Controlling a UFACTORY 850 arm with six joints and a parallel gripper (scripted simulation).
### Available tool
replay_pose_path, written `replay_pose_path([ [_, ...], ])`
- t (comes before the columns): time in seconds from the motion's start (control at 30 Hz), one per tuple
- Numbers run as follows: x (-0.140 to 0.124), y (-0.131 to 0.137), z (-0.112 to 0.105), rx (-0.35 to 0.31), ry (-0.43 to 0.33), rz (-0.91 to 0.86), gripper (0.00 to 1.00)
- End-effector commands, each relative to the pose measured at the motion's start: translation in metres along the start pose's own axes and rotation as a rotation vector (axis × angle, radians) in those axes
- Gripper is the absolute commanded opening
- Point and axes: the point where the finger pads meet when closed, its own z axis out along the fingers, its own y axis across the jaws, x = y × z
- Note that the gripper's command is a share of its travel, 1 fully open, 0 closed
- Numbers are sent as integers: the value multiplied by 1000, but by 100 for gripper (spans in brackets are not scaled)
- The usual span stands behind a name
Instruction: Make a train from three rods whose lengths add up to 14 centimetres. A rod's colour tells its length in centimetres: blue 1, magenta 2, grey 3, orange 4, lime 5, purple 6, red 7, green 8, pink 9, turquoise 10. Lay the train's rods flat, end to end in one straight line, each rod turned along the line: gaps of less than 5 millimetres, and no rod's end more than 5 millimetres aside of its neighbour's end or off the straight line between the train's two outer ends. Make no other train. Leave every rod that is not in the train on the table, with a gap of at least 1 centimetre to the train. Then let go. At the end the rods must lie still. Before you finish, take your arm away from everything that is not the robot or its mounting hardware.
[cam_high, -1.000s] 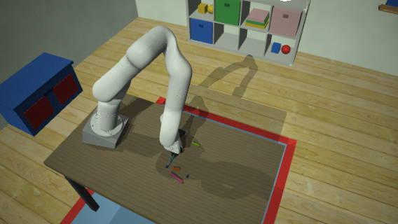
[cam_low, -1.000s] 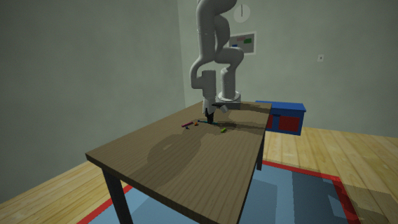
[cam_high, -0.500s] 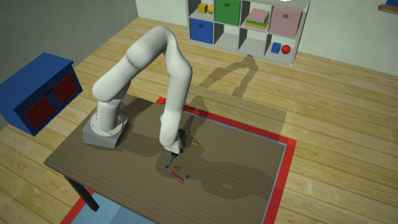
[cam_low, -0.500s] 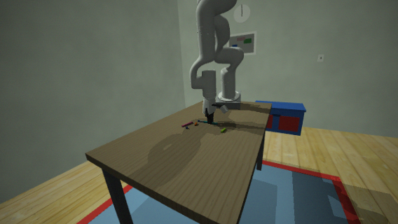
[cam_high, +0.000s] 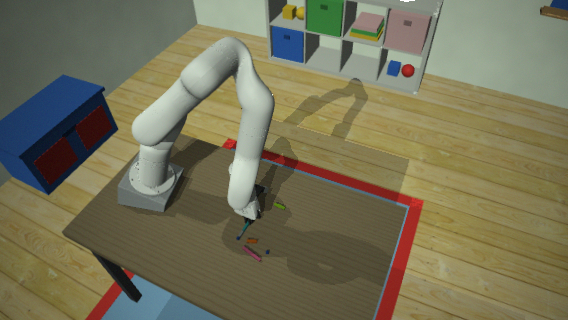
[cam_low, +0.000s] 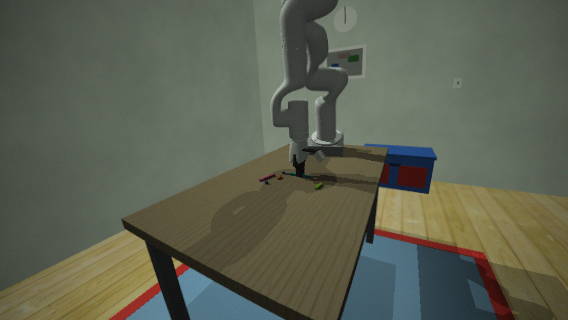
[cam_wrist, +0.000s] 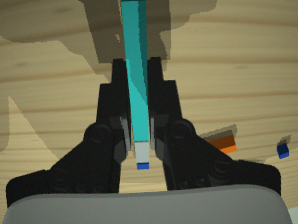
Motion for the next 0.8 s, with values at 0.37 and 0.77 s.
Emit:
replay_pose_path([
  [0.37,0,1,0,-1,0,0,8],
  [0.77,0,1,0,-1,0,0,24],
])
